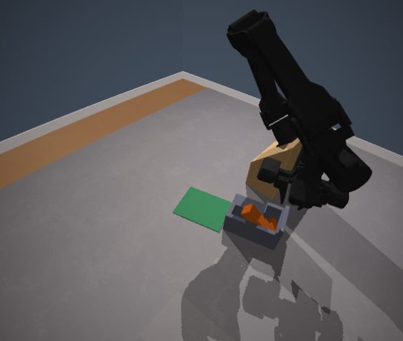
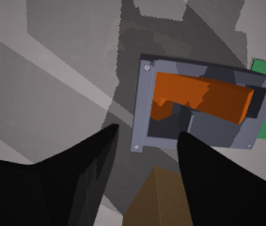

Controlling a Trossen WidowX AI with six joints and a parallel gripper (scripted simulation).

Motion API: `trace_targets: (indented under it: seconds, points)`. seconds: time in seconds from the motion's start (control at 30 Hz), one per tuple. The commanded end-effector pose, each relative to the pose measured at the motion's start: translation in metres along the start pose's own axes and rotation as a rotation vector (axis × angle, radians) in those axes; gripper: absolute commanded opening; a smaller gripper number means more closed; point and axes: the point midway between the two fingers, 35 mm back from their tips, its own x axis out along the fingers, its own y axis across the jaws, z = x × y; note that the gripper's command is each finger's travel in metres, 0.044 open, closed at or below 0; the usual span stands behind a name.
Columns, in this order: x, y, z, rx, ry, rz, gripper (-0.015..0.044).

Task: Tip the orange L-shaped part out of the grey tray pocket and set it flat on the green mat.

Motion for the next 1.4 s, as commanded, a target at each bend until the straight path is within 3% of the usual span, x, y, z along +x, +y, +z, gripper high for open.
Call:
trace_targets:
  seconds: [0.0, 0.23, 0.33, 0.37, 0.83, 1.17, 1.37]
  points:
    - [0.000, 0.000, 0.001, -0.002, -0.004, 0.001, 0.0180]
    - [0.000, 0.000, 0.001, -0.002, -0.004, 0.001, 0.0180]
    - [-0.001, -0.005, 0.002, 0.103, -0.003, 0.001, 0.0259]
    - [-0.001, -0.008, 0.003, 0.172, -0.003, 0.001, 0.0280]
    - [-0.002, -0.078, 0.009, 1.550, 0.005, -0.013, 0.0280]
    - [-0.001, -0.079, 0.009, 1.567, 0.005, -0.013, 0.0280]
    - [0.028, -0.079, 0.008, 1.567, 0.004, -0.014, 0.0280]
